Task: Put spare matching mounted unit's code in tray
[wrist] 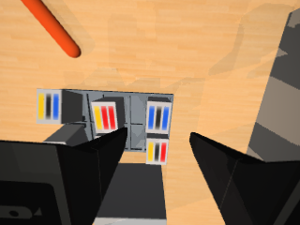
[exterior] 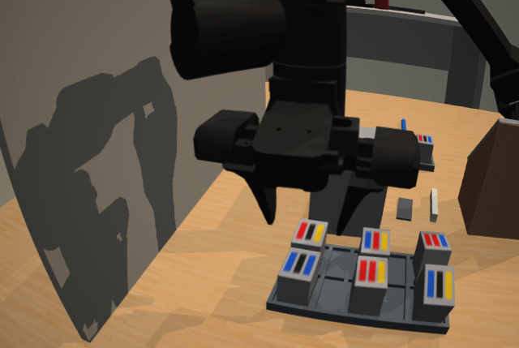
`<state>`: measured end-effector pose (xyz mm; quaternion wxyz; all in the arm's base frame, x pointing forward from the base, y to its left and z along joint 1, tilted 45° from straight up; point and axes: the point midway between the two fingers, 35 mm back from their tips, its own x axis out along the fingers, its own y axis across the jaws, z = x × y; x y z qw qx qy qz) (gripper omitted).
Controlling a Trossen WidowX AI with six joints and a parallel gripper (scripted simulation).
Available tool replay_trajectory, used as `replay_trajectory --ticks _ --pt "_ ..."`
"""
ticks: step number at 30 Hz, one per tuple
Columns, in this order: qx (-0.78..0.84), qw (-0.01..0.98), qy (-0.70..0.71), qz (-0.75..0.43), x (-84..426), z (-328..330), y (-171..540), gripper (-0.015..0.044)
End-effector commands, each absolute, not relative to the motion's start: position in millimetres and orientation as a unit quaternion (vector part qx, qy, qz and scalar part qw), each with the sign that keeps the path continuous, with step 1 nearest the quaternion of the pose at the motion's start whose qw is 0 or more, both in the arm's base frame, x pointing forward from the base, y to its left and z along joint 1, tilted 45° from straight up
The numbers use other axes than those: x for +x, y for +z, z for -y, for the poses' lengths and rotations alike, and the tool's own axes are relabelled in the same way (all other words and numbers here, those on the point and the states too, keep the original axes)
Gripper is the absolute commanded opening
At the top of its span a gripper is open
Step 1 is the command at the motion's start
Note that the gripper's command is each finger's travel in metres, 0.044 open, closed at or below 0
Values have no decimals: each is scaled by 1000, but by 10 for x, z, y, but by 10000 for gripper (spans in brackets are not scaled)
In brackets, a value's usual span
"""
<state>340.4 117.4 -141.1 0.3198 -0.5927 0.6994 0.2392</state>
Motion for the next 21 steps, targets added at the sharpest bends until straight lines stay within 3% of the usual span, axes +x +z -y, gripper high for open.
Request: replay_trajectory --ticks 1,21 --pt "-598 317 241 -695 3395 -1153 -1443 300" --pt "-599 317 241 -695 3394 -992 -1623 300"
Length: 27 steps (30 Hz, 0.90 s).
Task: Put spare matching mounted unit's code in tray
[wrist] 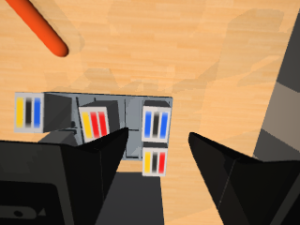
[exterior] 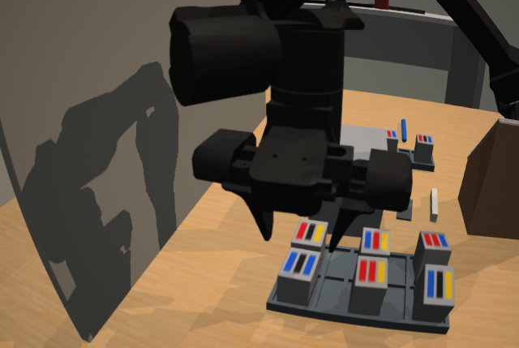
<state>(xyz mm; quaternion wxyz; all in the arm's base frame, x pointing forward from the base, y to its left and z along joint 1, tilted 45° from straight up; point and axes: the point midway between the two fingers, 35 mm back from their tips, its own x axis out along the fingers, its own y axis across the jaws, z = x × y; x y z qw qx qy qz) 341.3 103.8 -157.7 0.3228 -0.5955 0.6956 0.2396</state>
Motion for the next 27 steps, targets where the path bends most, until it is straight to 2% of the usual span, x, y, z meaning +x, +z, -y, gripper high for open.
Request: replay_trajectory --ticks 1,27 --pt "-599 317 241 -695 3393 -981 -1635 300" --pt "-599 317 240 -695 3350 -681 -1942 300"
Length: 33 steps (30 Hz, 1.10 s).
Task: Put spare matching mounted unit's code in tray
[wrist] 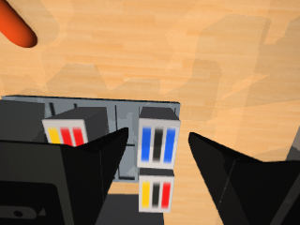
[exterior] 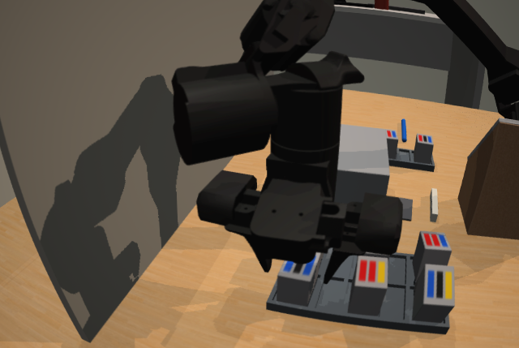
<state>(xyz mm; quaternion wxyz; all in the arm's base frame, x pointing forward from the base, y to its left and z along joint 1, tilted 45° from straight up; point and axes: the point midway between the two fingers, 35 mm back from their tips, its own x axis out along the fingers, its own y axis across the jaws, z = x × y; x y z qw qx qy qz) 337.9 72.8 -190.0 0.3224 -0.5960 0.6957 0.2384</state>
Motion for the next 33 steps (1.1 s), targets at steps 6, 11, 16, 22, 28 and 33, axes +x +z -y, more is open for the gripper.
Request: replay_trajectory --ticks 6,11,16,22,28,33 --pt "-599 316 240 -695 3333 -611 -2009 300" --pt "-599 316 239 -696 3329 -594 -2025 300" --pt "-599 316 239 -696 3329 -594 -2025 300" --pt "-596 320 238 -697 3337 -604 -2020 162" --pt "-596 320 238 -697 3337 -604 -2020 122" --pt "-596 320 238 -697 3337 -604 -2020 10"
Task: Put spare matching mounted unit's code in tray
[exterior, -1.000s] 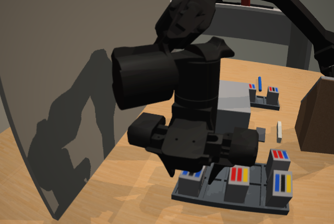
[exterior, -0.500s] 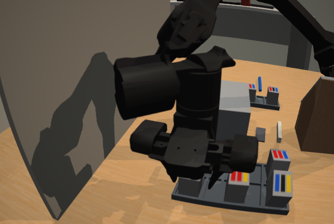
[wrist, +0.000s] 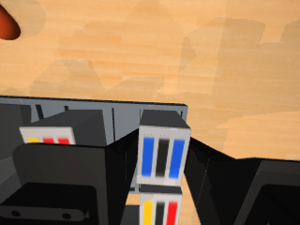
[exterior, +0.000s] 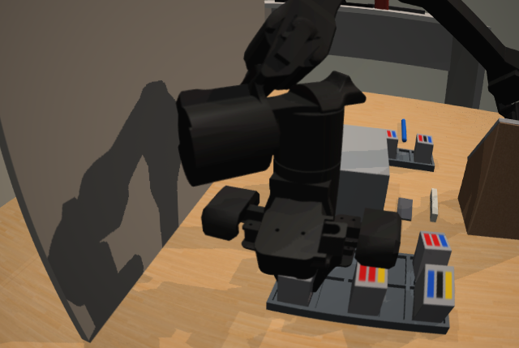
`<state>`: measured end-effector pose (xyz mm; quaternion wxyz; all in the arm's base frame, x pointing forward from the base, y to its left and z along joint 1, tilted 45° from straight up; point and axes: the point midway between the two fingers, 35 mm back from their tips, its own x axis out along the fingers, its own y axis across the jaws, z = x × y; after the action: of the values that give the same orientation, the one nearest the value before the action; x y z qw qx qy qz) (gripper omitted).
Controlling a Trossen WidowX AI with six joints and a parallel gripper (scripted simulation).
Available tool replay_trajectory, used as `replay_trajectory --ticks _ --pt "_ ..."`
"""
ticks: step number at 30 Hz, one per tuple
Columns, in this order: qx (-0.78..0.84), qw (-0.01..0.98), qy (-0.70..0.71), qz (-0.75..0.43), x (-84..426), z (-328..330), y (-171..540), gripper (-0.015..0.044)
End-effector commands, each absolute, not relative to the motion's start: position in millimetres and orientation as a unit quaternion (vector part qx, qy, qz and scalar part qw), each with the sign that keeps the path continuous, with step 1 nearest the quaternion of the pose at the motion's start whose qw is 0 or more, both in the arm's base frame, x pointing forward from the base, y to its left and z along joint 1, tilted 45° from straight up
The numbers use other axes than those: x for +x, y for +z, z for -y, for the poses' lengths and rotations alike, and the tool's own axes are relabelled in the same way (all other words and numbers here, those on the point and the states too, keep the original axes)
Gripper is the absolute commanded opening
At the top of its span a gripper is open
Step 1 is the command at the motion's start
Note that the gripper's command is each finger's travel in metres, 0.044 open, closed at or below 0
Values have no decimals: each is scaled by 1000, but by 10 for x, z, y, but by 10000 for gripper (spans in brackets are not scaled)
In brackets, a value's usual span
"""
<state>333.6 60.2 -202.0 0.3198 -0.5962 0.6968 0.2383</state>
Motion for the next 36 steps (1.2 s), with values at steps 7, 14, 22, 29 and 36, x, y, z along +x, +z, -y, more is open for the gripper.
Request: replay_trajectory --ticks 7,14,22,29,36 --pt "-596 320 238 -697 3337 -604 -2020 0" --pt "-597 319 240 -696 3387 -881 -1743 0" --pt "-598 317 241 -695 3395 -1153 -1443 0" --pt "-598 317 241 -695 3395 -1153 -1443 0" --pt "-598 317 241 -695 3395 -1153 -1443 0"
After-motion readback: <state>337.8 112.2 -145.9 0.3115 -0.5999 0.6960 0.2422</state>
